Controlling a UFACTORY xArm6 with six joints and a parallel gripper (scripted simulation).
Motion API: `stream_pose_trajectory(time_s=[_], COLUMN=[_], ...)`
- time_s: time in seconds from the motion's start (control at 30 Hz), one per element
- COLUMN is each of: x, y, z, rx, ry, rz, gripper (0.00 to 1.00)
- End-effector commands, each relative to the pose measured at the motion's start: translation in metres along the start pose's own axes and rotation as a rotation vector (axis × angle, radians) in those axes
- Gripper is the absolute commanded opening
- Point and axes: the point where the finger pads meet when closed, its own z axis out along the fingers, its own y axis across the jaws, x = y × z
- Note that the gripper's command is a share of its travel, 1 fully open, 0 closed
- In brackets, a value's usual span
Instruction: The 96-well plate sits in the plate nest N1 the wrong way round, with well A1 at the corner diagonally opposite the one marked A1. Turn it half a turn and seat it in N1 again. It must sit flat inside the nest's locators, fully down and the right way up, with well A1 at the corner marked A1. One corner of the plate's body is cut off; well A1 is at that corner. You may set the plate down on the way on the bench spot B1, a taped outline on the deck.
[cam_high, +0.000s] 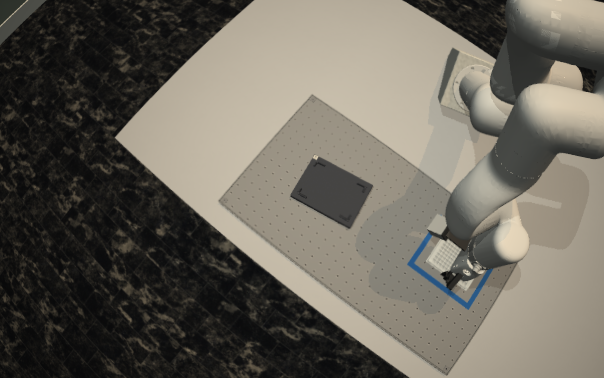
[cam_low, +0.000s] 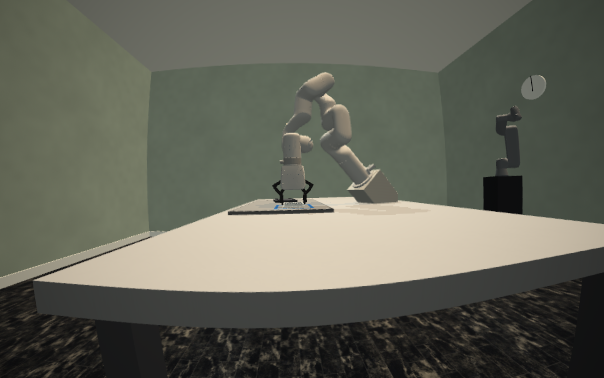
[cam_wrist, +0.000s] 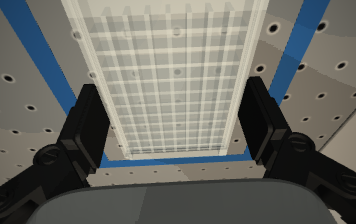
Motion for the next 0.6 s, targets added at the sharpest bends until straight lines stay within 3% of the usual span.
stream_pose_trajectory(time_s=[0.0,0.03,0.57], x=[-0.0005,-0.0006,-0.0005], y=[-0.001,-0.0009,-0.0009], z=[-0.0005,-0.001,-0.001], rx=[0.002,0.002,0.002], ry=[-0.001,-0.001,-0.001], rz=[0.0,0.0,0.0], gripper=[1.0,0.0,0.0])
